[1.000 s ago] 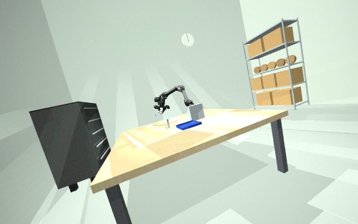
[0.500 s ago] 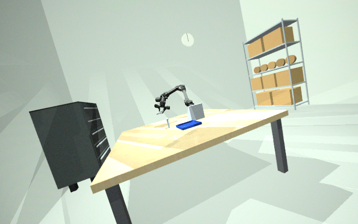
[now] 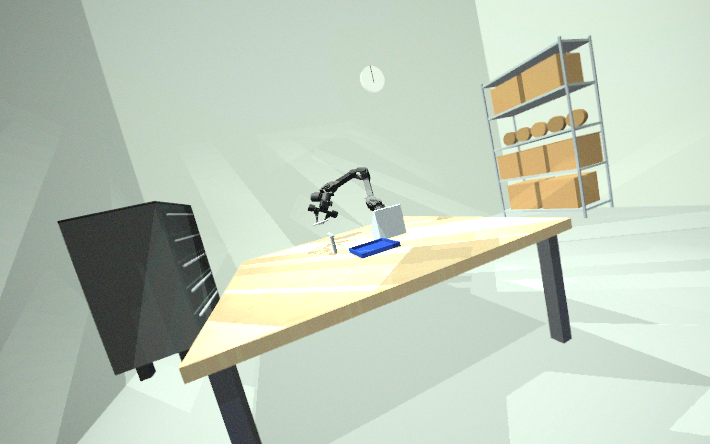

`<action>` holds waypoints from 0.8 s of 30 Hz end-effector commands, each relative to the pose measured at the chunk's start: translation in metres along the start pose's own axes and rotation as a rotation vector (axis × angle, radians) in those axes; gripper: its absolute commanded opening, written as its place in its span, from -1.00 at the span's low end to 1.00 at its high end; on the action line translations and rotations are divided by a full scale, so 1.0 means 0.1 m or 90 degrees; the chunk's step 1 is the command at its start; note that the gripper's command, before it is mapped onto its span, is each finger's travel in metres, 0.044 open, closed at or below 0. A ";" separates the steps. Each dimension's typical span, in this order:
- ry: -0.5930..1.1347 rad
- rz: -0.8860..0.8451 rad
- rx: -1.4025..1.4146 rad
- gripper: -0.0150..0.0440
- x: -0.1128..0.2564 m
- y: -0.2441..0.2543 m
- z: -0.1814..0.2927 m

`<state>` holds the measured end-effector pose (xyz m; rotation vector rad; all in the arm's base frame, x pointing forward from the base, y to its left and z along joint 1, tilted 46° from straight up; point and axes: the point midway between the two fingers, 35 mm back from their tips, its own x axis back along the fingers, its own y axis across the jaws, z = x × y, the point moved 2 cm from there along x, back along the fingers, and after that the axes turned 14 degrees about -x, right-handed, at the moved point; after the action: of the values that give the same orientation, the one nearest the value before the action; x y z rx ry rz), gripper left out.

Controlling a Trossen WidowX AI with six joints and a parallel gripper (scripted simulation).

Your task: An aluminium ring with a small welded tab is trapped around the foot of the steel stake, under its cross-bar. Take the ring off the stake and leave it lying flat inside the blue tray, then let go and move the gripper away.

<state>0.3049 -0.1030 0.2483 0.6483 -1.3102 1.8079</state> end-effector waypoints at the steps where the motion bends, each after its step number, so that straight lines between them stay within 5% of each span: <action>1: -0.001 0.021 0.050 -0.49 0.10 -0.02 0.05; 24: 0.026 0.018 0.077 -0.49 0.12 0.03 0.09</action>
<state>0.2957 -0.1113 0.2611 0.6956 -1.1777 1.9523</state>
